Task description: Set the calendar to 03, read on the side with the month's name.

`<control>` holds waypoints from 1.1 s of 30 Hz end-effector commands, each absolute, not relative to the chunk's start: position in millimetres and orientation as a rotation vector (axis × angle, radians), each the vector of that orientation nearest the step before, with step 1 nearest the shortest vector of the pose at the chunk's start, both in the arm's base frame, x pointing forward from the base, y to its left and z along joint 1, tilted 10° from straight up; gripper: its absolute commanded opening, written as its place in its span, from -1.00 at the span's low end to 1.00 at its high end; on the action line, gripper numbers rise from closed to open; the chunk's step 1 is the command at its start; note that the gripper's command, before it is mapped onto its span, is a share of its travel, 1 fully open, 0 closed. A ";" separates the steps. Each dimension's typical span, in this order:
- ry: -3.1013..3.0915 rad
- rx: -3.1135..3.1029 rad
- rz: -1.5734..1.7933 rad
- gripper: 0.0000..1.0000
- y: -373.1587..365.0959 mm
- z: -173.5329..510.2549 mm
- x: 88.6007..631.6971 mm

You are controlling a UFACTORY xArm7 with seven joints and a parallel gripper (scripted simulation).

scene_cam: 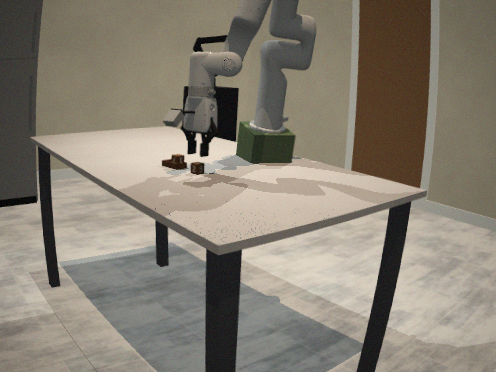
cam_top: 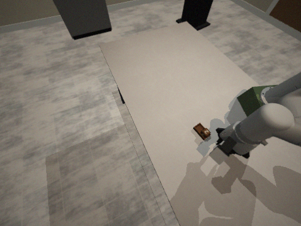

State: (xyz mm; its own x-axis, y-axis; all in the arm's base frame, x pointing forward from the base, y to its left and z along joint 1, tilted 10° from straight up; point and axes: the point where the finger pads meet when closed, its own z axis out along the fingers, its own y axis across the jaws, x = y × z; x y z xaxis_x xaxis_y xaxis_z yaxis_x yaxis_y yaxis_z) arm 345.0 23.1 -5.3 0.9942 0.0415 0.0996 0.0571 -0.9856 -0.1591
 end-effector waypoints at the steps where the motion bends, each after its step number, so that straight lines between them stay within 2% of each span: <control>1: -0.072 -2.981 -0.135 -0.05 20.4 11.1 344.4; 18: -0.072 -2.981 -0.136 -0.05 17.8 28.0 343.0; 33: -0.058 -2.965 -0.314 -0.05 17.6 27.6 340.5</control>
State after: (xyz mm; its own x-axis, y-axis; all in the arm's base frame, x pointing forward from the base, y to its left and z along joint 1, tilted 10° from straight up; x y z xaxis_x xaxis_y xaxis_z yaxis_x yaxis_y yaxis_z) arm 338.8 17.6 26.8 0.9814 0.0242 0.1905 0.0531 -0.9876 -0.1480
